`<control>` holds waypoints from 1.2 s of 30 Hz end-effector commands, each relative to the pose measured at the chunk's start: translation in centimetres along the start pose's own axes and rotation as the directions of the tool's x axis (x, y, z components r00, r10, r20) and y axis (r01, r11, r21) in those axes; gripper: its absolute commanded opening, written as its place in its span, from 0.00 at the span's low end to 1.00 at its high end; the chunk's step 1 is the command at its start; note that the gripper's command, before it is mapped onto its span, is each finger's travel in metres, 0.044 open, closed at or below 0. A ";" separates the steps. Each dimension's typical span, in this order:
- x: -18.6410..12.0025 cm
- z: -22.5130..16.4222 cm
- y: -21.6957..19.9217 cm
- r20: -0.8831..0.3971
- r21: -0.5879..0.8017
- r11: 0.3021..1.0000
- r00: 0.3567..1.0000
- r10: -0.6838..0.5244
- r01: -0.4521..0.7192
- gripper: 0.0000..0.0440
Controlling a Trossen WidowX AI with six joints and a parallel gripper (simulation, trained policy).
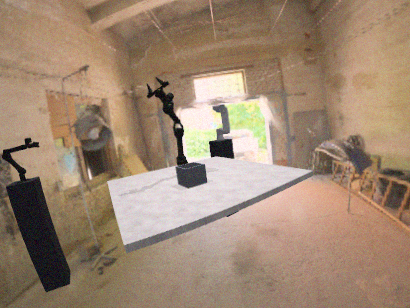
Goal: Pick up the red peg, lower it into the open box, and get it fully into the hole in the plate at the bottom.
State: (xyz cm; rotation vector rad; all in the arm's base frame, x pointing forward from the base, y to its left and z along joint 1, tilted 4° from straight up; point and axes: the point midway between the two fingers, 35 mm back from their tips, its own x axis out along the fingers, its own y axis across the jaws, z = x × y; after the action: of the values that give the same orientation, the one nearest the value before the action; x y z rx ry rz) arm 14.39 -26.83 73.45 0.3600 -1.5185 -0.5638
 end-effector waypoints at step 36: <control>-8.2 -9.3 -9.5 -0.382 0.005 0.860 0.796 -0.470 0.510 1.00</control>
State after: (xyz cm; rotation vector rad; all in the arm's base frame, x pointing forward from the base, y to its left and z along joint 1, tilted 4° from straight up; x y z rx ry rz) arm 21.82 -31.64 62.24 0.8517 -1.1139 -0.7828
